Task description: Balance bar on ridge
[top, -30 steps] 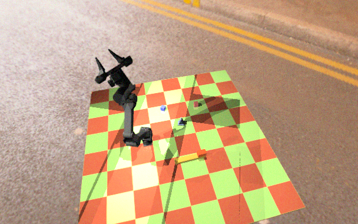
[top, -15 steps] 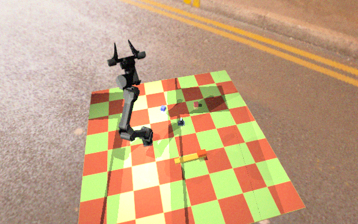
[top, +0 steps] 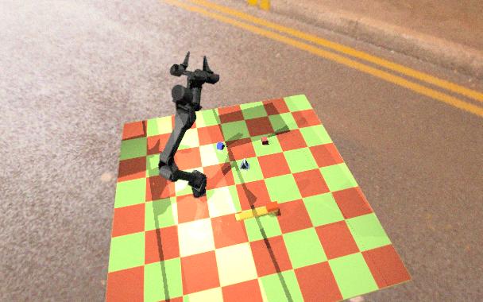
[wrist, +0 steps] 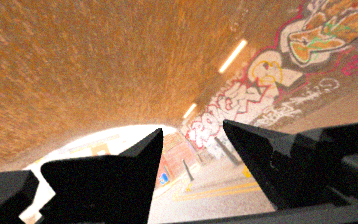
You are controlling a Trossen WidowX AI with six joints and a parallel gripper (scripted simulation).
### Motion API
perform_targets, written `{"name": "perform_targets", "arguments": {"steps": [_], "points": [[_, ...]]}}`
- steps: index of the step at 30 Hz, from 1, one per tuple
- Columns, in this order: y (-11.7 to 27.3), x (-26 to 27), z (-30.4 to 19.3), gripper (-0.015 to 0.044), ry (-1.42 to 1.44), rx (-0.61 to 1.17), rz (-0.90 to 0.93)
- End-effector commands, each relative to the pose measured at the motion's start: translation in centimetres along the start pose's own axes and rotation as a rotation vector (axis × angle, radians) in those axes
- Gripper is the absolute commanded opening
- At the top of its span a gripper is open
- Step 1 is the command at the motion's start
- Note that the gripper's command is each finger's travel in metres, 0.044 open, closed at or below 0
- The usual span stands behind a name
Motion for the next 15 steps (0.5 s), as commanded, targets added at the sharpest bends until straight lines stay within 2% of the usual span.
{"name": "perform_targets", "arguments": {"steps": [1,15], "points": [[-0.5,-2.5,-0.3,0.0315,-0.044,0.003,-0.101],[-0.1,-11.5,-0.5,0.0315,-0.216,-0.026,-0.451]]}}
Point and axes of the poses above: the point midway between the two fingers, 35 mm back from their tips, its own y axis back along the fingers, its own x axis across the jaws, z = x × y, the point moved 7 cm from there along y, back along the fingers, and after that the axes turned 1 degree about y, right-handed, at the moved point
